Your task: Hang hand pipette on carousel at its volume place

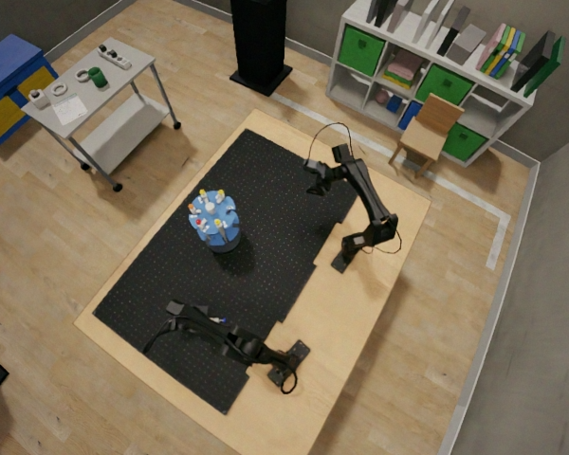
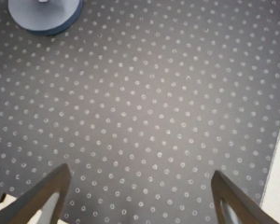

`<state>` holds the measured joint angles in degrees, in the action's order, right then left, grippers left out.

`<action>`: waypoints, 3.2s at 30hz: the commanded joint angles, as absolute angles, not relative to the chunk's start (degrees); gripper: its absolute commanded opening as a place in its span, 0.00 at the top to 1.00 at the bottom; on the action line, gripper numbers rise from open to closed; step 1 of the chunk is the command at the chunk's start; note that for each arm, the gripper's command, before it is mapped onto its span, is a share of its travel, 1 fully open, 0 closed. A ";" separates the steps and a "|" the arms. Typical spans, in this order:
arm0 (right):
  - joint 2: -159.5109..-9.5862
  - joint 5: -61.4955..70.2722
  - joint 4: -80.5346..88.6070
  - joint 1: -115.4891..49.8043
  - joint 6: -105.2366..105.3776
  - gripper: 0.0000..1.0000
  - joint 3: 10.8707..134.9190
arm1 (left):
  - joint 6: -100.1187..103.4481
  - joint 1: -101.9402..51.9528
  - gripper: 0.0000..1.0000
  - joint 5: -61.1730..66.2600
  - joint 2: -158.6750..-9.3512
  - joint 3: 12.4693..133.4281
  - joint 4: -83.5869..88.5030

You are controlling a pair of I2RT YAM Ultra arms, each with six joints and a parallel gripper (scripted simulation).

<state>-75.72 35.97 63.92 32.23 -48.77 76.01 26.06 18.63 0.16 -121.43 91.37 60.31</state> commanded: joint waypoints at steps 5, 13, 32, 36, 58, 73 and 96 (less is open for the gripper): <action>-75.48 37.11 63.19 32.75 -49.09 0.00 76.86 | 26.14 18.68 0.88 -0.01 -120.99 91.70 59.98; -75.48 37.11 63.19 32.75 -49.09 0.00 76.86 | 26.34 18.81 0.88 -0.47 -119.49 93.54 61.76; -75.48 37.11 63.19 32.75 -49.09 0.00 76.86 | 26.34 18.81 0.88 -0.47 -117.91 98.92 68.67; -75.48 37.11 63.19 32.75 -49.09 0.00 76.86 | 26.33 18.81 0.88 -0.47 -118.07 100.45 70.42; -75.48 37.11 63.19 32.75 -49.09 0.00 76.86 | 26.14 18.68 0.88 -0.01 -118.46 105.98 76.76; -75.48 37.11 63.19 32.75 -49.09 0.00 76.86 | -0.93 18.41 0.88 -0.35 -115.13 101.73 74.72; -75.48 37.11 63.19 32.75 -49.09 0.00 76.86 | -36.30 18.03 0.88 -0.03 -110.45 94.58 73.23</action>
